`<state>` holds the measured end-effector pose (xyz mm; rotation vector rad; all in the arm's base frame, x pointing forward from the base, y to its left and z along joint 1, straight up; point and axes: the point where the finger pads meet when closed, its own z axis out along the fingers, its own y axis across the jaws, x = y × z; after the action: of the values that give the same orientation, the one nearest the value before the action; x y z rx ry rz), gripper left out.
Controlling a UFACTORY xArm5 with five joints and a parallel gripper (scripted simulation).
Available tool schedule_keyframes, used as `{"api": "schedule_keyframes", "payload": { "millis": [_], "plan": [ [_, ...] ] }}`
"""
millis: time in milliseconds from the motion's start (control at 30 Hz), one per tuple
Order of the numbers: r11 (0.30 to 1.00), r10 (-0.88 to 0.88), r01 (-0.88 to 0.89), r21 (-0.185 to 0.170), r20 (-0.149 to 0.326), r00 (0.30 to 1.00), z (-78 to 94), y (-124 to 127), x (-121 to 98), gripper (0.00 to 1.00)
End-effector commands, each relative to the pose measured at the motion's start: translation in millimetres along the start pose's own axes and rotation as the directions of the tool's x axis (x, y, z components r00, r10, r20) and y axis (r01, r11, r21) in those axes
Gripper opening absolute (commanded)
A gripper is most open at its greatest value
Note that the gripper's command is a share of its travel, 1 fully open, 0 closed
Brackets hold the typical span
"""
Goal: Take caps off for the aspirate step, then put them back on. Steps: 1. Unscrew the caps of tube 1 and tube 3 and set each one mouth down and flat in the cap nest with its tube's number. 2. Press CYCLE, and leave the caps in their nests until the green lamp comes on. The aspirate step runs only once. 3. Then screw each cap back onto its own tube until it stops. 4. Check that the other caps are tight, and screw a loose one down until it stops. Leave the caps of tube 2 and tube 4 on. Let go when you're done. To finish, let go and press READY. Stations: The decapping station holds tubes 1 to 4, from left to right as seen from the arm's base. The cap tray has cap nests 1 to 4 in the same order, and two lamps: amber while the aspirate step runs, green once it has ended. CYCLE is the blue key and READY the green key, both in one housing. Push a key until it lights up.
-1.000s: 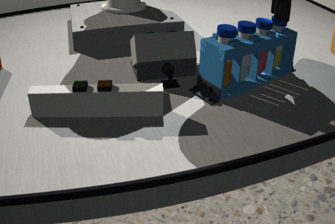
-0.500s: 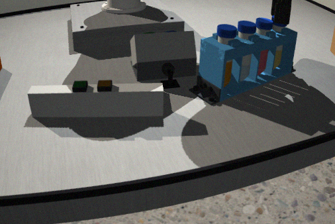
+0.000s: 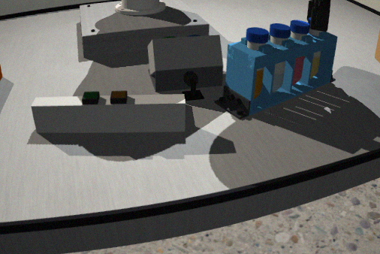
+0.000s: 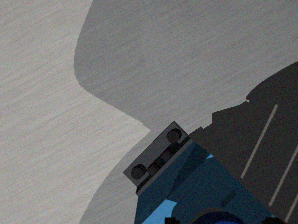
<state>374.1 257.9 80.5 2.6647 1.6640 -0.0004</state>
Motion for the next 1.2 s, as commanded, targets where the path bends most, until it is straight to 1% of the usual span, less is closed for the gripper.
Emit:
{"api": "schedule_keyframes", "payload": {
  "millis": [0,67,100,567,667,733,867,1033,1100,1167],
  "plan": [
    [1.0,0.0,0.0,-0.002,-0.004,1.0,-0.8,0.8,1.5,0.46],
    [1.0,0.0,0.0,-0.002,-0.004,1.0,-0.8,0.8,1.5,0.46],
    [1.0,0.0,0.0,-0.002,-0.004,1.0,-0.8,0.8,1.5,0.0],
    [1.0,0.0,0.0,-0.002,-0.004,1.0,-0.8,0.8,1.5,0.0],
    [0.989,-0.149,0.149,-0.003,-0.004,0.989,-0.8,0.8,1.5,0.0],
    [0.969,-0.247,0.247,-0.003,-0.004,0.969,-0.9,0.8,1.5,0.0],
    [0.908,-0.419,0.419,-0.004,-0.003,0.908,-1.0,0.8,1.5,0.0],
    [0.806,-0.592,0.592,-0.005,-0.002,0.806,-1.1,0.8,1.5,0.0],
    [0.806,-0.592,0.592,-0.005,-0.002,0.806,-1.1,0.8,1.5,0.0],
    [0.729,-0.685,0.685,-0.005,-0.001,0.729,-1.2,0.8,1.5,0.0]
  ]
}}
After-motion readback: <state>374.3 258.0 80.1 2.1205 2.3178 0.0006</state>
